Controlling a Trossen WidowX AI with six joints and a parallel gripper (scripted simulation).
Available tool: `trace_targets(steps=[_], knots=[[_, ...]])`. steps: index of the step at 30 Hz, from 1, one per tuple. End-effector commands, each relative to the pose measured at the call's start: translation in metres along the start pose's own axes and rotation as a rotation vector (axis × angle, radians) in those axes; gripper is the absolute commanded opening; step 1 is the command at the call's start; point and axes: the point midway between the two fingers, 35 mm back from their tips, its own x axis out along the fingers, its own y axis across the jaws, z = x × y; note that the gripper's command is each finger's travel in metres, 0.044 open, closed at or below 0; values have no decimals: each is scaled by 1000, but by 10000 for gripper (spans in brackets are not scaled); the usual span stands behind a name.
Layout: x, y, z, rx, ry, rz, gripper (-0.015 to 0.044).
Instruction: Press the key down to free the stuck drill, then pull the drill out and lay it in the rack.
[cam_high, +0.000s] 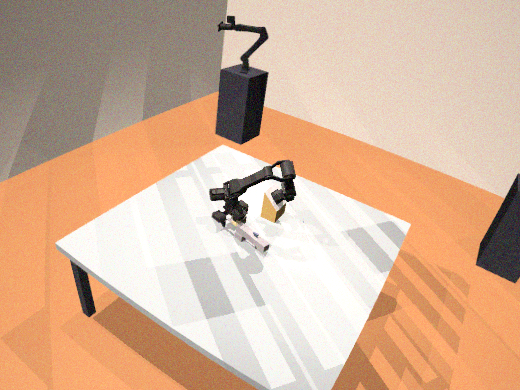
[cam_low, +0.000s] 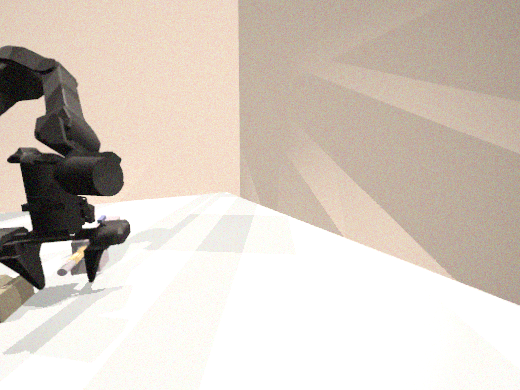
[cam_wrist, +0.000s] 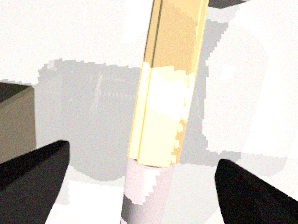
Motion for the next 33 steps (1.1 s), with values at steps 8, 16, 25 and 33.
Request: trace_targets(steps=[8, 16, 25, 33], knots=[[2, 0, 6, 1, 1, -6, 440], [4, 0, 9, 1, 1, -6, 440], [4, 0, 13, 1, 0, -6, 440], [5, 0, 16, 1, 0, -6, 440]])
